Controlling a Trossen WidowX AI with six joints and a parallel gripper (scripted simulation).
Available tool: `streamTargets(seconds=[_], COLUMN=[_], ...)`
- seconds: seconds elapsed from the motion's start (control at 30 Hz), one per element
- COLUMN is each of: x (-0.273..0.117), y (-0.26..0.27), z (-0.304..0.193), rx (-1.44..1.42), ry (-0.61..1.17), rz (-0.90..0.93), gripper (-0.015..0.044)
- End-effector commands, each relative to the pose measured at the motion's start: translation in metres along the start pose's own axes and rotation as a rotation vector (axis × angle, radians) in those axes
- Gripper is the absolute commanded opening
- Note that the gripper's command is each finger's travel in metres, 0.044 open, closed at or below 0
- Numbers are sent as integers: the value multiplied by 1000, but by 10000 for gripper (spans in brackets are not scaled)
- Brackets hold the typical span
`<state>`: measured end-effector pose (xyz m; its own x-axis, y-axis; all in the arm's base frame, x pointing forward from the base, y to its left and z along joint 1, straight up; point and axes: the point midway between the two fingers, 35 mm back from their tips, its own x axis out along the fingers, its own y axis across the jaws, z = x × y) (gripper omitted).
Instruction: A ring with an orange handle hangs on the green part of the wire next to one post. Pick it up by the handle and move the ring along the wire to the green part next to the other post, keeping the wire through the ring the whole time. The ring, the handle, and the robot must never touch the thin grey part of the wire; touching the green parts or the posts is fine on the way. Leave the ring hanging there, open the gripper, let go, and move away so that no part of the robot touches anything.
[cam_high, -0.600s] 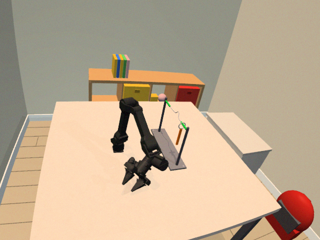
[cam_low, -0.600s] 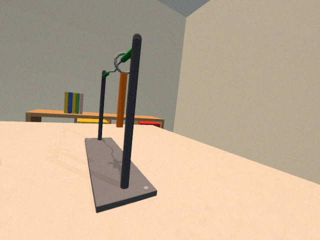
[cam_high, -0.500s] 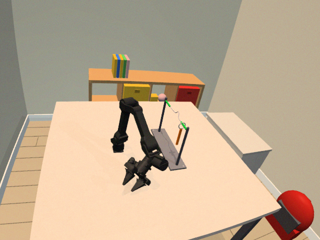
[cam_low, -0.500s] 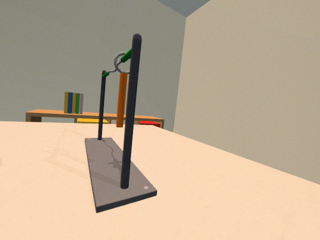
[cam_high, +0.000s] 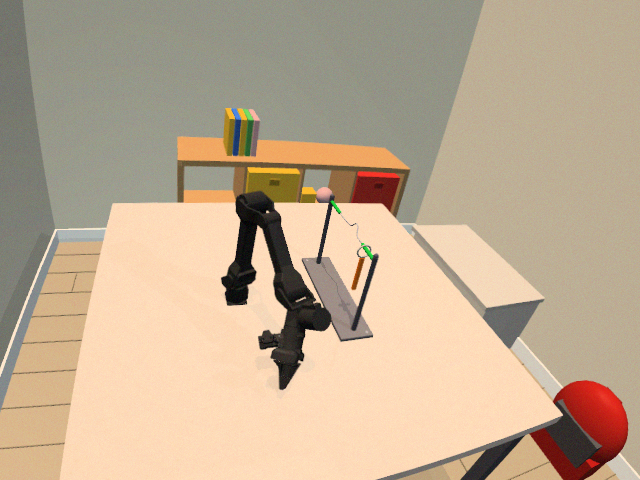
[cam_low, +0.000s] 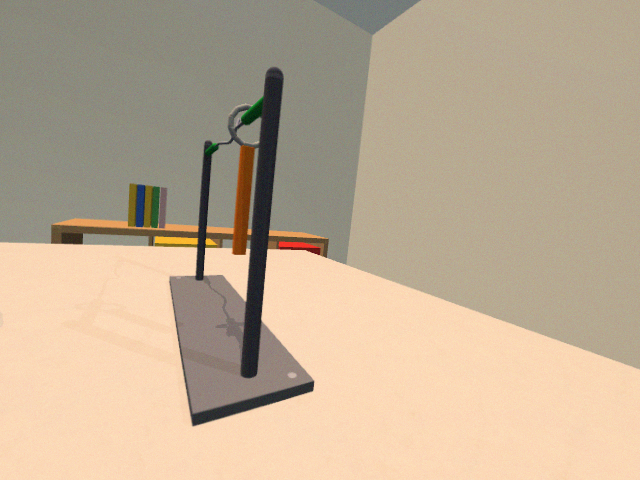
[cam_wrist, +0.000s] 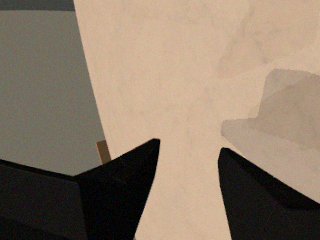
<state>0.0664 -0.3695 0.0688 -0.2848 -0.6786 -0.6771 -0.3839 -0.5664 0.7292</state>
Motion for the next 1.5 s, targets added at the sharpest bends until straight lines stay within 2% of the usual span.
streamTargets(seconds=[0.0, 0.27, 0.57, 0.97, 1.3, 1.37, 1.47], x=[-7, -31, -76, -135, -207, -213, -213], y=[-8, -20, -41, -105, -163, -167, -167], z=[-24, -60, -87, -76, -23, -18, -18], rx=[-235, -652, -1133, -1633, -1840, -1841, -1841], ry=[206, 535, 849, 1160, 1278, 1276, 1276], rz=[0, 140, 486, 1108, 1930, 1999, 2001], gripper=[160, 160, 160, 160, 160, 160, 160])
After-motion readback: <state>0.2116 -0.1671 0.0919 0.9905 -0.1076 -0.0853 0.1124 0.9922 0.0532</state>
